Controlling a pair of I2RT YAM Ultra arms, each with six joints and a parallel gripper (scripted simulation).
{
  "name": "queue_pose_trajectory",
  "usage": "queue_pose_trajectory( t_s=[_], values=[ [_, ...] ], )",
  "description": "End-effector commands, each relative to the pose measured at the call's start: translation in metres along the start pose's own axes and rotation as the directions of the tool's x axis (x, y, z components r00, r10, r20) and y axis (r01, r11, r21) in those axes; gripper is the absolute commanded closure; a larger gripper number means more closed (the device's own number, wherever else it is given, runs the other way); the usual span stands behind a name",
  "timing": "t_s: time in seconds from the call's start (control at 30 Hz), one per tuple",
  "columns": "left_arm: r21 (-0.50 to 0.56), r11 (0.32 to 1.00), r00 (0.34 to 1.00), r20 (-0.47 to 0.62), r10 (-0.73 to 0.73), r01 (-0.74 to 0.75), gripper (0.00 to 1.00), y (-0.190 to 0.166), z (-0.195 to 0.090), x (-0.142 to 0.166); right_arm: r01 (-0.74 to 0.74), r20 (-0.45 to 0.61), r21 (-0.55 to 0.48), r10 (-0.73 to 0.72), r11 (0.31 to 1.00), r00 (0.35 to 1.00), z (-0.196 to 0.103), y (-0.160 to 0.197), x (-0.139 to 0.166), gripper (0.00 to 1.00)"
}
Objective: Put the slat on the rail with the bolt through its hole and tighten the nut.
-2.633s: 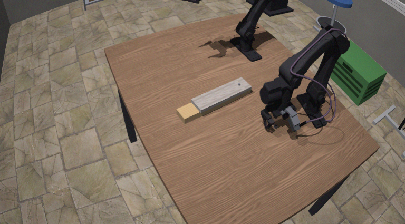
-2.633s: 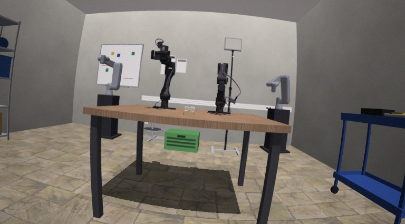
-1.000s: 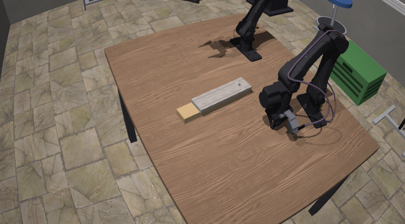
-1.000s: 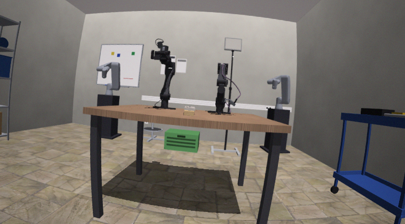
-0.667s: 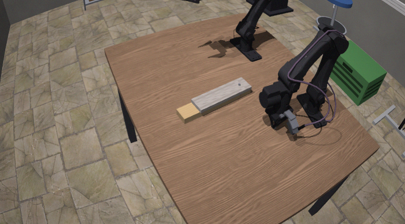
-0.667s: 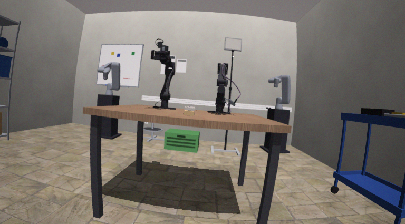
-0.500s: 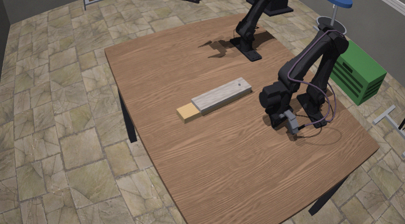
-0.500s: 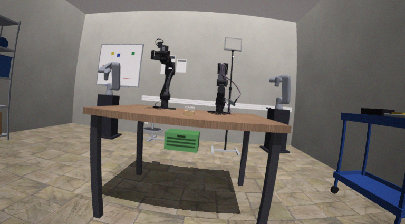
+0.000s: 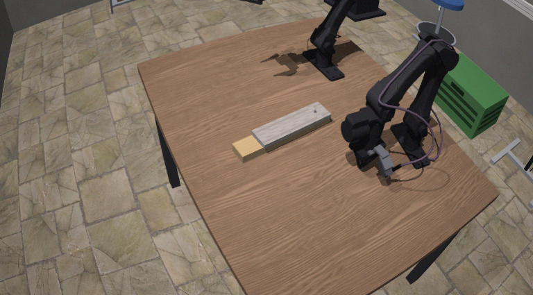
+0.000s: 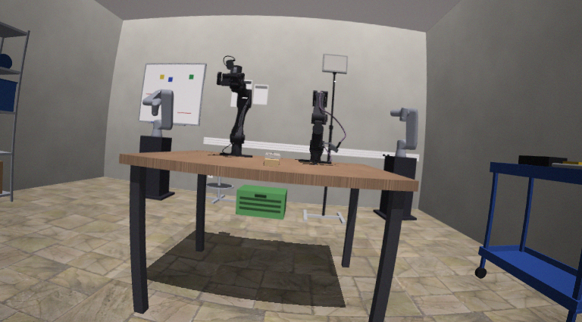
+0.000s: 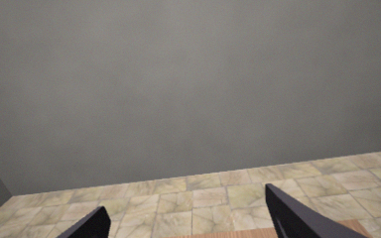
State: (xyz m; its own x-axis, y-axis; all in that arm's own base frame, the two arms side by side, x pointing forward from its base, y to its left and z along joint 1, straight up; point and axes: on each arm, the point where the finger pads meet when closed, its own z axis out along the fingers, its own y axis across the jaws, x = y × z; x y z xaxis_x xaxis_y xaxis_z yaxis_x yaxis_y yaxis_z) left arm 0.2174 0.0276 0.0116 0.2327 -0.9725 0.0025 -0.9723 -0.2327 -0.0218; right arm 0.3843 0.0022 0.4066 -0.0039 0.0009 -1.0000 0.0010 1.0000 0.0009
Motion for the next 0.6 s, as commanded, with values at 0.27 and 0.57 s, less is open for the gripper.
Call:
queue_pose_trajectory(
  t_s=[0.27,0.57],
  values=[
    [0.009,1.0,1.0,-0.001,0.0,0.0,0.88,-0.003,-0.006,0.0,0.001,0.016,-0.001,-0.001,1.0,1.0,-0.004,-0.001,-0.005,0.0],
    [0.005,1.0,1.0,0.0,-0.001,0.001,0.88,-0.004,-0.017,0.0,0.001,0.016,-0.001,-0.001,1.0,1.0,-0.004,-0.001,-0.005,0.0]
  ],
)
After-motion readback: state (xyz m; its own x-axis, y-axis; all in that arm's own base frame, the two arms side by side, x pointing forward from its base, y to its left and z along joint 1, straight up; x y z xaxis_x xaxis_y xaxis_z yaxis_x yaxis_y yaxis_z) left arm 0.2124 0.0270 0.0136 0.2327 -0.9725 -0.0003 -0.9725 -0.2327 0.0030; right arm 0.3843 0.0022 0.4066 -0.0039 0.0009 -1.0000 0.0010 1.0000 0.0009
